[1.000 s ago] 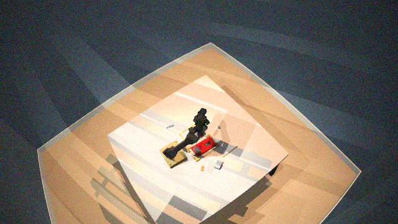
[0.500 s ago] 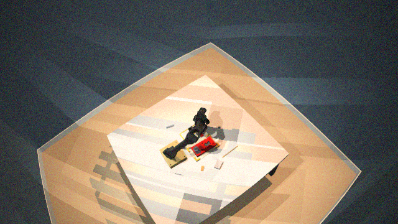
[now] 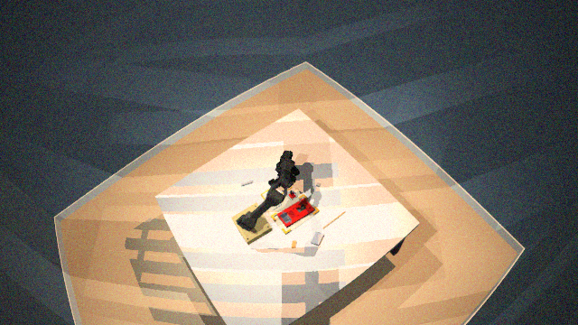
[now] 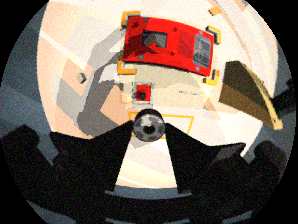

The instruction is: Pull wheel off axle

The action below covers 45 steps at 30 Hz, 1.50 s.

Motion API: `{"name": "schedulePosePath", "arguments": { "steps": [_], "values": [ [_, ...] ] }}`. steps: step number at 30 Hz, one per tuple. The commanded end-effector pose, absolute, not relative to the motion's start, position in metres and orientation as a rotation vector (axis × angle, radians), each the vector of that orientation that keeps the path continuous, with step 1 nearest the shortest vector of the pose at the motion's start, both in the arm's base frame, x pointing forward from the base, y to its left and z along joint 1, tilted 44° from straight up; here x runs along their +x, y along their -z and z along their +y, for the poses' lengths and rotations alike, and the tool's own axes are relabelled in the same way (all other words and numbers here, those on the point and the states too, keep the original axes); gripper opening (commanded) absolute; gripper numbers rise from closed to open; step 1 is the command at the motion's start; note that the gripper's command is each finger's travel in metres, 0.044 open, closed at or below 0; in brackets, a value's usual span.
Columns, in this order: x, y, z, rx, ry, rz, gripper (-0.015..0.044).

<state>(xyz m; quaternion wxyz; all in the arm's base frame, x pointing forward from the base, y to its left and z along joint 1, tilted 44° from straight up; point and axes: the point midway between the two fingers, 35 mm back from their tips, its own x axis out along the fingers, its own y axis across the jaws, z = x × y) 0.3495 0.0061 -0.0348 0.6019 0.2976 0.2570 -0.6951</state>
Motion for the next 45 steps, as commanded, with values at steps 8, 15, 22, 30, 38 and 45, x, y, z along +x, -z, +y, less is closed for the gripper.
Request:
{"name": "schedulePosePath", "arguments": {
  "steps": [8, 15, 22, 30, 38, 45],
  "values": [
    [0.320, 0.075, 0.060, 0.694, 1.608, 0.602, 0.0000],
    [0.315, 0.083, 0.062, 0.695, 1.610, 0.599, 0.0000],
    [0.314, 0.096, 0.050, 0.695, 1.610, 0.599, 0.0000],
    [0.311, 0.133, 0.016, 0.695, 1.609, 0.599, 0.0000],
    [0.305, 0.155, -0.007, 0.692, 1.610, 0.596, 0.0000],
    [0.304, 0.152, -0.004, 0.694, 1.626, 0.600, 0.0184]
  ]
}}
